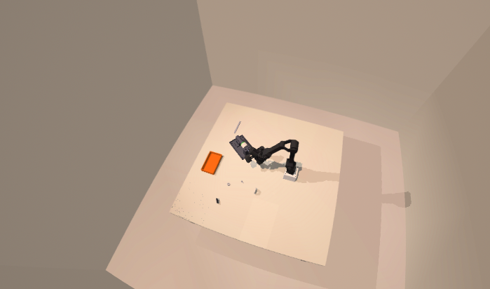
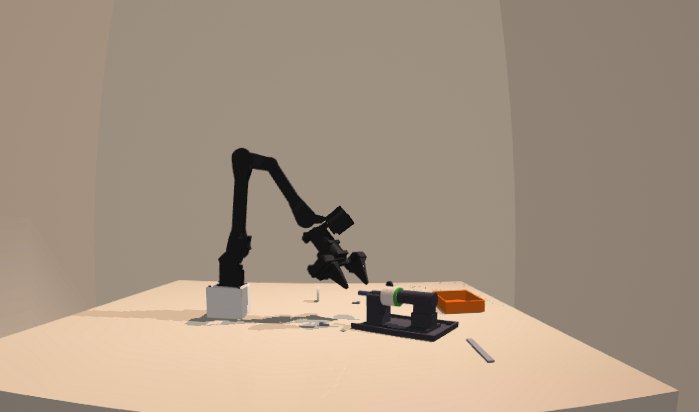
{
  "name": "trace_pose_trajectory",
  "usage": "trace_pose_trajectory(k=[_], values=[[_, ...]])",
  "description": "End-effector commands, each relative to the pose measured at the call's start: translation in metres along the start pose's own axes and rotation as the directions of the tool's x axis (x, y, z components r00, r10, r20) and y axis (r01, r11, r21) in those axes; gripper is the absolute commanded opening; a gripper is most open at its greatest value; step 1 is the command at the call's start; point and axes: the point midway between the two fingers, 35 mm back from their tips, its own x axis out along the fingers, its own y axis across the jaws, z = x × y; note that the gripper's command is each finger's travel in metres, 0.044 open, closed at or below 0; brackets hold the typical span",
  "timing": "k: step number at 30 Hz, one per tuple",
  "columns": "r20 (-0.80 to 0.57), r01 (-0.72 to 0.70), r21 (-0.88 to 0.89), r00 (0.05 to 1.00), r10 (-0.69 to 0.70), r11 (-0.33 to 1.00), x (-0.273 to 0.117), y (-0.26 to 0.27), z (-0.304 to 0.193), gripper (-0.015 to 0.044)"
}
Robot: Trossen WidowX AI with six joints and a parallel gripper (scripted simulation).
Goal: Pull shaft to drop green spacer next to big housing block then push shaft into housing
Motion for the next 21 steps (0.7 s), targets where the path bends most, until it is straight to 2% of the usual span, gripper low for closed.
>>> trace_pose_trajectory(k=[1,21], values=[[0.000,-0.001,-0.004,1.000,0.001,1.000,0.005,0.000,0.000,0.0440],[-0.002,-0.002,-0.004,1.000,0.002,1.000,0.038,0.001,0.000,0.0440]])
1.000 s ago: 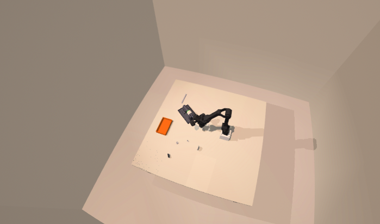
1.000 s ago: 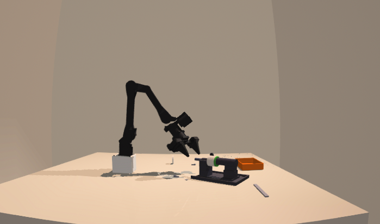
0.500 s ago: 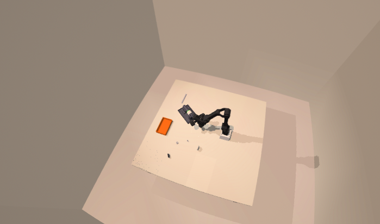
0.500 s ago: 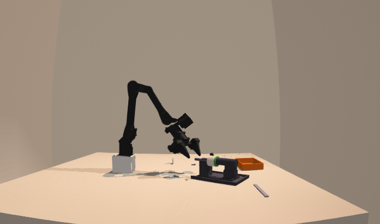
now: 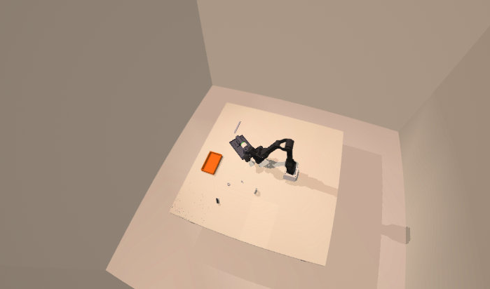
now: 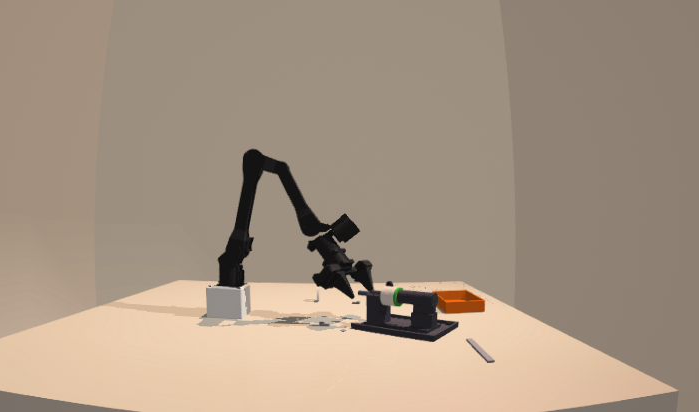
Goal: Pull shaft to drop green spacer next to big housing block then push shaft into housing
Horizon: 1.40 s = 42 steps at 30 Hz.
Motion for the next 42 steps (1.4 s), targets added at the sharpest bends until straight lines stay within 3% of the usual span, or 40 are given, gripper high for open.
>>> trace_pose_trajectory(k=[1,42], values=[[-0.004,0.005,-0.001,1.000,-0.005,1.000,0.0078,-0.0013,-0.0020,0.0440],[-0.005,0.005,-0.001,1.000,-0.005,1.000,0.0114,-0.0012,-0.0021,0.0440]])
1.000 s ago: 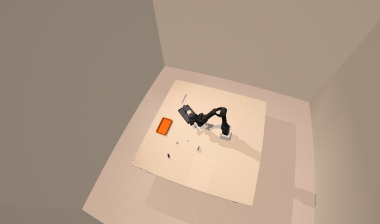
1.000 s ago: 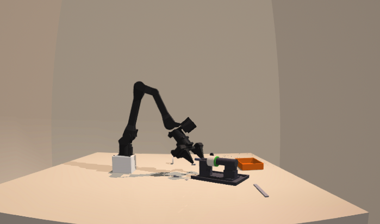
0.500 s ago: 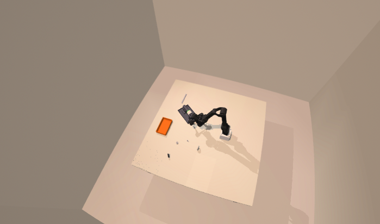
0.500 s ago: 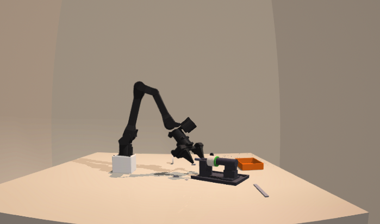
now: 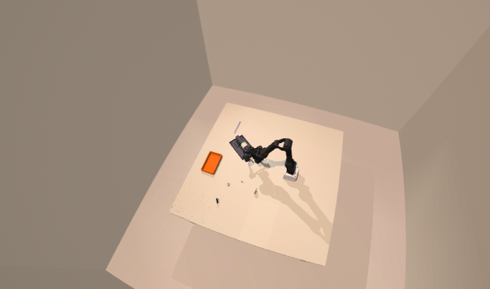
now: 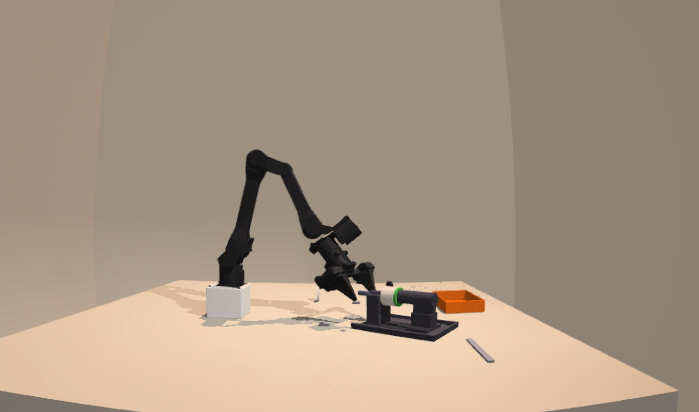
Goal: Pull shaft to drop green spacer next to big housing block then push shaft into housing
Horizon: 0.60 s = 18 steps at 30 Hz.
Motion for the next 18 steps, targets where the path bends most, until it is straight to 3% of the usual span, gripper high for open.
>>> trace_pose_trajectory(k=[1,18], values=[[-0.001,0.004,-0.002,1.000,-0.004,1.000,0.003,-0.001,-0.001,0.0440],[-0.002,0.004,-0.003,1.000,-0.004,1.000,0.017,-0.001,-0.001,0.0440]])
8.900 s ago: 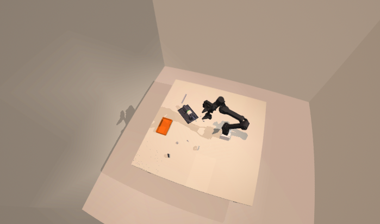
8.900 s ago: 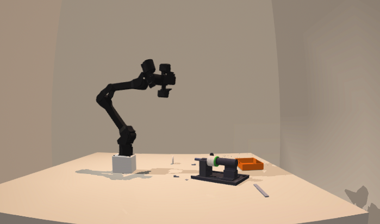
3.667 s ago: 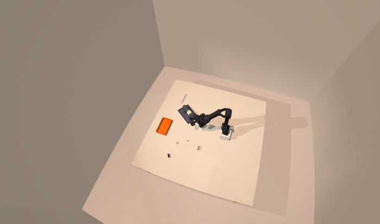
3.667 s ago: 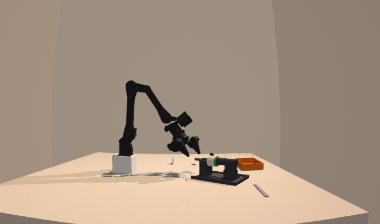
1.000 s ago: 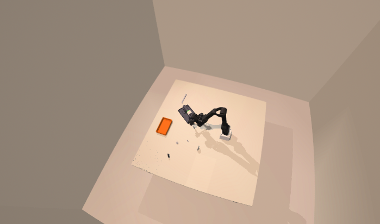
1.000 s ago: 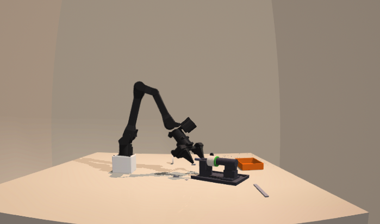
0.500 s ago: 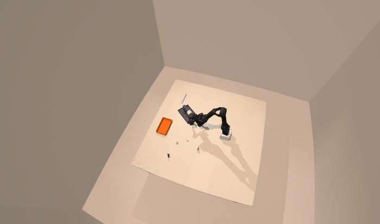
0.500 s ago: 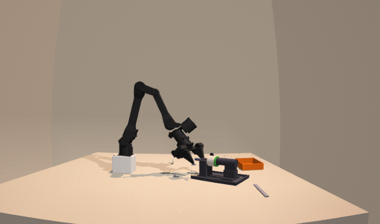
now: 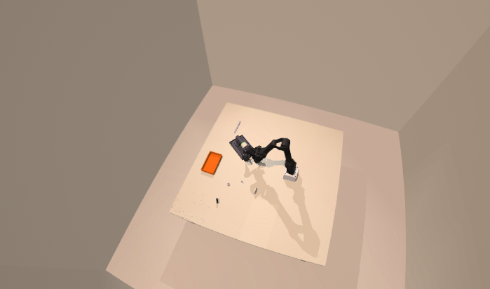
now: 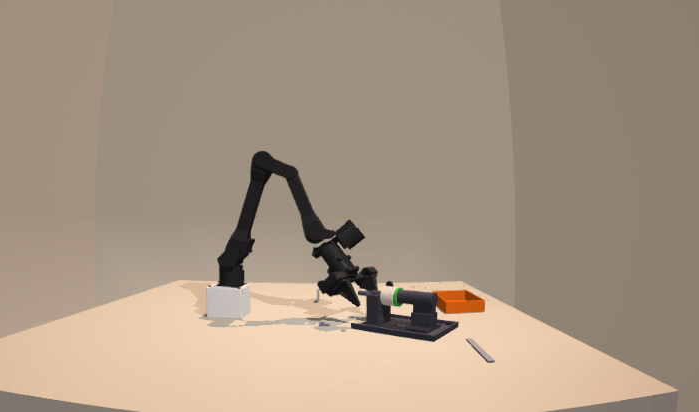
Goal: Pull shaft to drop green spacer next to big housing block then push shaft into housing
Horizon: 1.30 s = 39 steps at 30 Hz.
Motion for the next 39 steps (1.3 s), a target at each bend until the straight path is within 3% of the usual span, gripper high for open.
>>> trace_pose_trajectory(k=[1,26,39], values=[[-0.004,0.006,-0.001,1.000,-0.006,1.000,0.0011,-0.0017,-0.0019,0.0440],[-0.004,0.006,-0.001,1.000,-0.006,1.000,0.0012,-0.0033,-0.0025,0.0440],[-0.003,0.002,0.001,1.000,-0.002,1.000,0.0010,-0.0012,-0.0013,0.0099]])
